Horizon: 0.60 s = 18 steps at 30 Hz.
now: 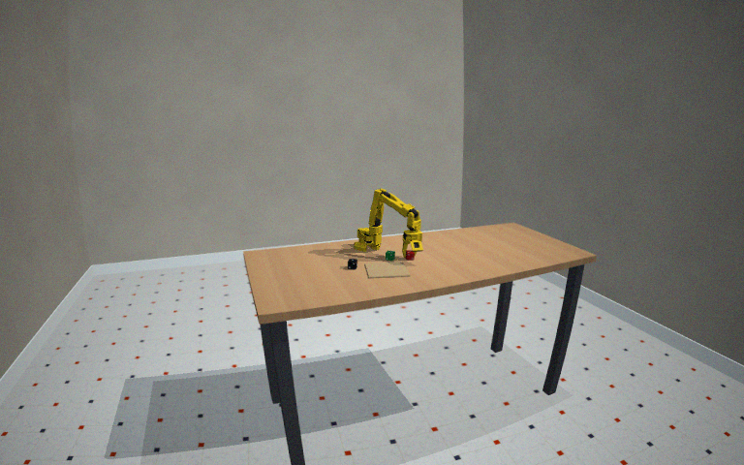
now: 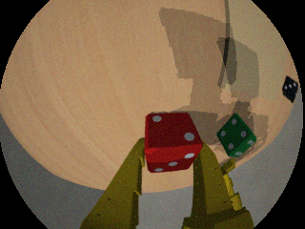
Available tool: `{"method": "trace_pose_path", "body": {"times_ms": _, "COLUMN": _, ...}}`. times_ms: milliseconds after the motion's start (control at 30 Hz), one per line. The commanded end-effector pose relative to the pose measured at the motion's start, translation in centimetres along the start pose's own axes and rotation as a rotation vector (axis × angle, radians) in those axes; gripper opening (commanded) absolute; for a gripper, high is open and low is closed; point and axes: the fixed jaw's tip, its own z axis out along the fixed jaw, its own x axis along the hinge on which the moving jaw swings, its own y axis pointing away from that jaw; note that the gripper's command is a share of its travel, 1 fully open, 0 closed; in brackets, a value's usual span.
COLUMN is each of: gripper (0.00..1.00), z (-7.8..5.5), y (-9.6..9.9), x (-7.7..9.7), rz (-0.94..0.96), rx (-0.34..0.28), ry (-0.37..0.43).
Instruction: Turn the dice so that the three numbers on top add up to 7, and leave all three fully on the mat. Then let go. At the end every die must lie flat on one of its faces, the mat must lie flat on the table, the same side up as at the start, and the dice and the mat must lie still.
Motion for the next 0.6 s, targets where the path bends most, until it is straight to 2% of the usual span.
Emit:
{"method": "trace_pose_path", "body": {"times_ms": 0, "gripper": 0.16, "z": -0.92, "y": 0.31, "x": -0.61, "rz": -0.001, "rx": -0.043, "ry": -0.042}}
{"method": "trace_pose_path", "body": {"times_ms": 133, "gripper": 0.14, "z": -0.92, "y": 0.31, "x": -0.61, "rz": -0.001, "rx": -0.043, "ry": -0.042}}
{"method": "trace_pose_path", "body": {"times_ms": 400, "gripper": 0.01, "z": -0.92, "y": 0.31, "x": -0.61, "rz": -0.001, "rx": -0.043, "ry": -0.042}}
{"method": "trace_pose_path", "body": {"times_ms": 567, "gripper": 0.0, "z": -0.92, "y": 0.31, "x": -0.61, "rz": -0.001, "rx": -0.043, "ry": -0.042}}
